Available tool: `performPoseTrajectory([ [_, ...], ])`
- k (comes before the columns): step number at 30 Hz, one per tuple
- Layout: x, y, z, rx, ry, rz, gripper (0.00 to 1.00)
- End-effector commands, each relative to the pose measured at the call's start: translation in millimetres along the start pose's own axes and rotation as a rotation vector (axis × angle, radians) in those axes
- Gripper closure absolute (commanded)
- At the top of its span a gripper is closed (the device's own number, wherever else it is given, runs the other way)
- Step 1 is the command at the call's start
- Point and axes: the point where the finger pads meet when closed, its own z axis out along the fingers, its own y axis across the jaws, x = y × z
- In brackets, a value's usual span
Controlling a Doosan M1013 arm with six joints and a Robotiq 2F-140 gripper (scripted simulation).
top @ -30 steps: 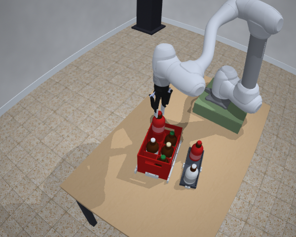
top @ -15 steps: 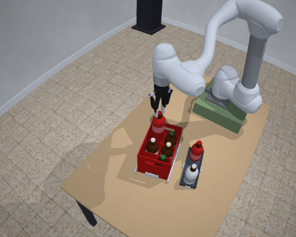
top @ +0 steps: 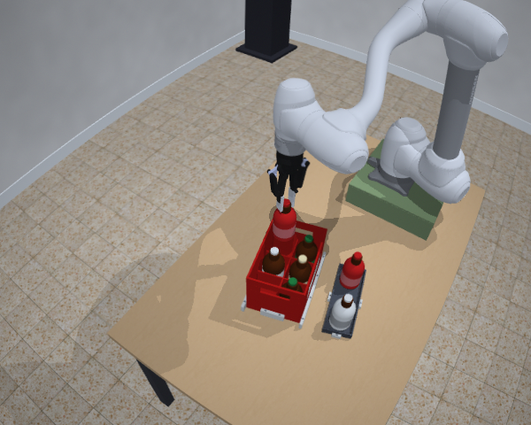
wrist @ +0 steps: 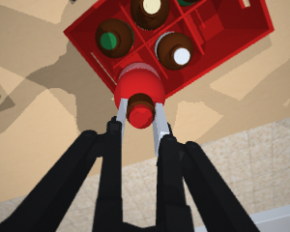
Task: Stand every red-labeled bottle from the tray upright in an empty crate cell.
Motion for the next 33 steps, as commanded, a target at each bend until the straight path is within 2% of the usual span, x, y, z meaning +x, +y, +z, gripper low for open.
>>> performPoseTrajectory([
  [1, 0, 0, 1, 0.0, 0.0, 0.0, 1.0],
  [33, 0, 0, 31, 0.0, 0.0, 0.0, 1.0],
])
